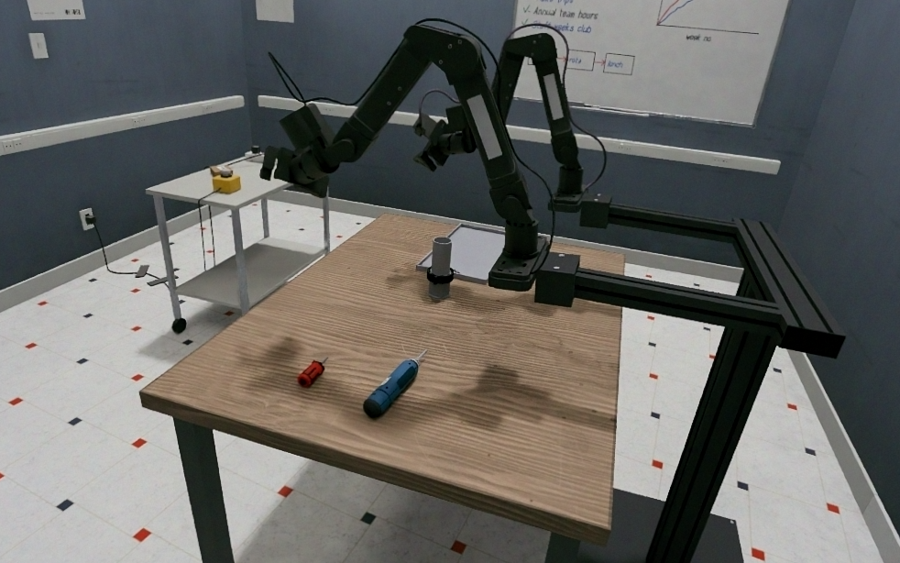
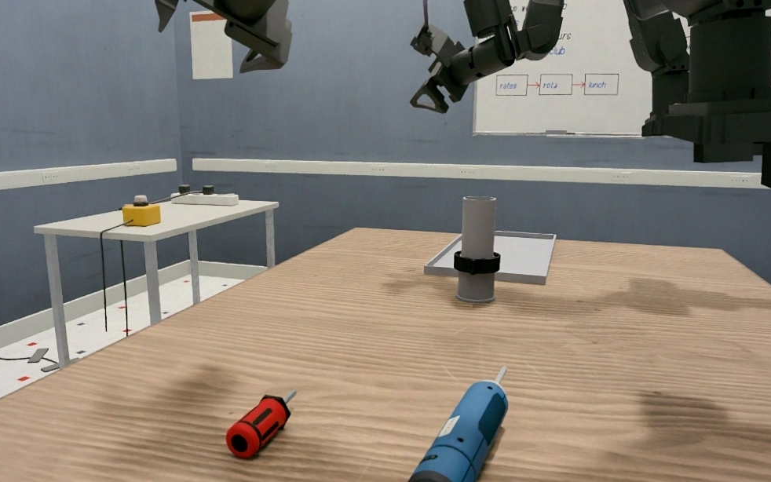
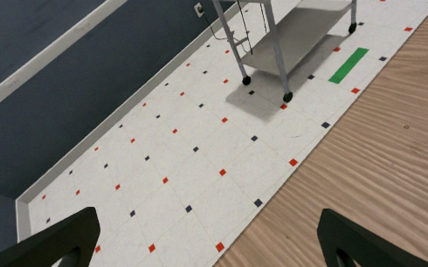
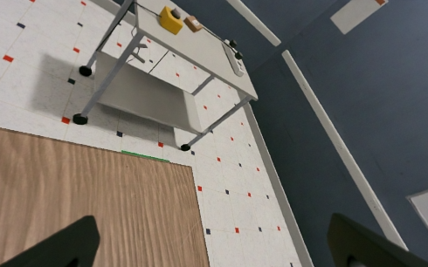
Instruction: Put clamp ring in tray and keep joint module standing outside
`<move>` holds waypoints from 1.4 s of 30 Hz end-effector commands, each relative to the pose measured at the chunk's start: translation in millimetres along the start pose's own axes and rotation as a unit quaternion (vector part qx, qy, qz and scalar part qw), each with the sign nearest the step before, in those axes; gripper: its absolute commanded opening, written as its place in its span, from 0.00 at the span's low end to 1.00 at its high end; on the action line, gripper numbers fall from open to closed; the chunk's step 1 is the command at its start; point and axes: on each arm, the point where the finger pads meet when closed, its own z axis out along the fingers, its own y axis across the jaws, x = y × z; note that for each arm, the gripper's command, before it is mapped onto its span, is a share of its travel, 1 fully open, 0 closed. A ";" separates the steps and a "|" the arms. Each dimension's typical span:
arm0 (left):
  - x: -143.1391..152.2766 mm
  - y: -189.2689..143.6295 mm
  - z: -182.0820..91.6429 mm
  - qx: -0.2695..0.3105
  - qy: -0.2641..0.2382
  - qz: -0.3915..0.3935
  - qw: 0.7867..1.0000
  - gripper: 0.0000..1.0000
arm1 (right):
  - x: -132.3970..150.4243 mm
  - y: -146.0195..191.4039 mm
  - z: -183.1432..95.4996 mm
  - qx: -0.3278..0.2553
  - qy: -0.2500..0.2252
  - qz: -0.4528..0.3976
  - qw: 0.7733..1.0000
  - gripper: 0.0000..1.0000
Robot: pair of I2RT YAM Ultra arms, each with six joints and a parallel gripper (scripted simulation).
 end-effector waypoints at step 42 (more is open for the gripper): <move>18.6 182.0 -231.7 -0.343 0.076 -0.170 0.921 1.00 | -5.5 -2.5 -0.1 0.003 -0.006 0.006 1.000 1.00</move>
